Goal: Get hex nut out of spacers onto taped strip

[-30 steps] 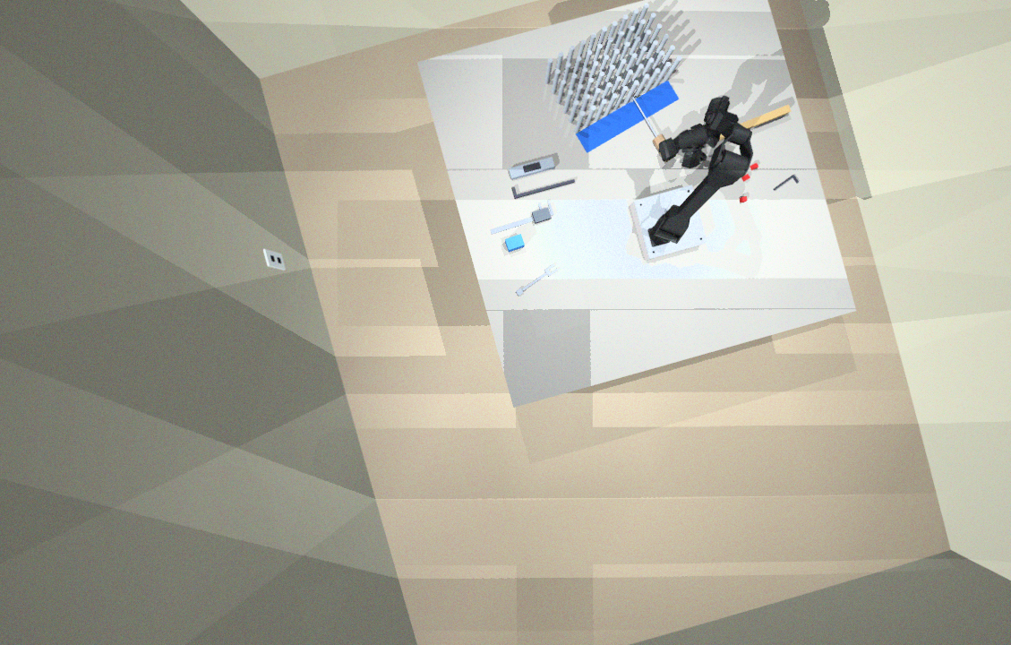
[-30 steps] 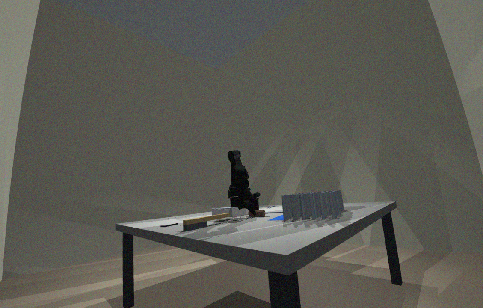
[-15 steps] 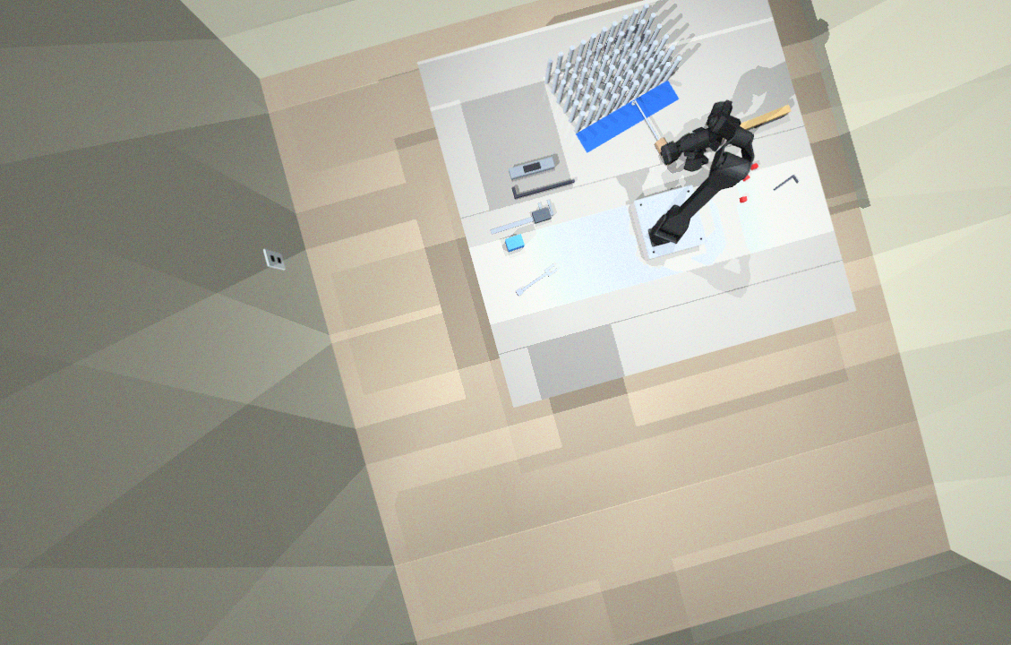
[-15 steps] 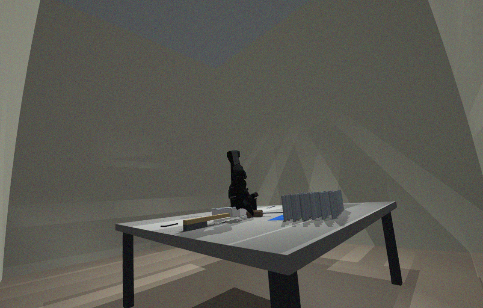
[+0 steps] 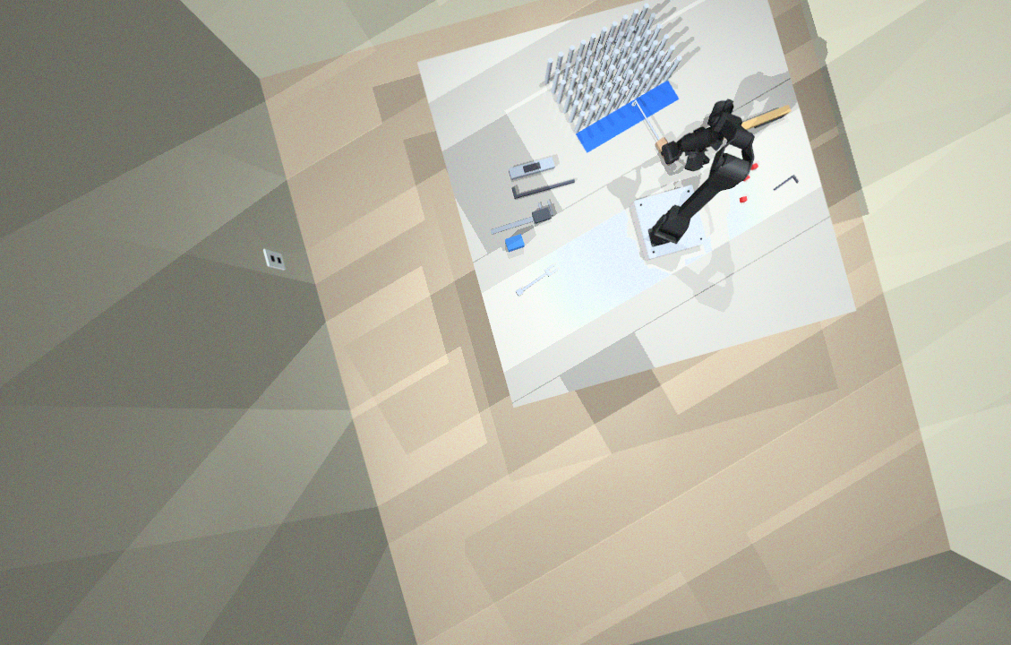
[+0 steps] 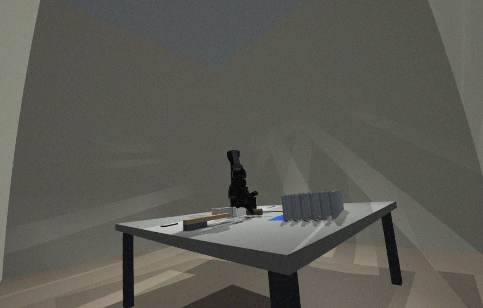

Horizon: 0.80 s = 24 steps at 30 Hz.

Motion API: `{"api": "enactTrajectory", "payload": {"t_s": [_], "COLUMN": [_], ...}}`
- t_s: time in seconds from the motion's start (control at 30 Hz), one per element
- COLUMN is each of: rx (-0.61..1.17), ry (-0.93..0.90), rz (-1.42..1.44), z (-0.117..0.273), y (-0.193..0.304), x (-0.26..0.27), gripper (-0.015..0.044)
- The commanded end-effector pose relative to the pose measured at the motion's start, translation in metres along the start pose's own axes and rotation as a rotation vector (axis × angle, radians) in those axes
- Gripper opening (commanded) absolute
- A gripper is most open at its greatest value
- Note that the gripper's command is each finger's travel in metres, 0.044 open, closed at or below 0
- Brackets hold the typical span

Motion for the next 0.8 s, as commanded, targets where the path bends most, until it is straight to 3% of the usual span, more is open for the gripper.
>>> {"api": "enactTrajectory", "payload": {"t_s": [0.0, 0.3, 0.77], "rx": [0.007, 0.008, 0.004], "ry": [-0.008, -0.009, -0.009], "rz": [0.006, 0.005, 0.005], "z": [0.006, 0.012, 0.034], "y": [0.005, 0.008, -0.029], "x": [0.0, -0.002, -0.005], "gripper": [0.0, 0.0, 0.0]}}
Point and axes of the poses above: the point midway between the two fingers, 35 mm back from their tips, its own z axis back along the fingers, its own x axis across the jaws, y = z × x, the point moved 1 cm from there along z, back along the fingers, and after that the axes turned 1 degree about -z, right-handed, at the moved point
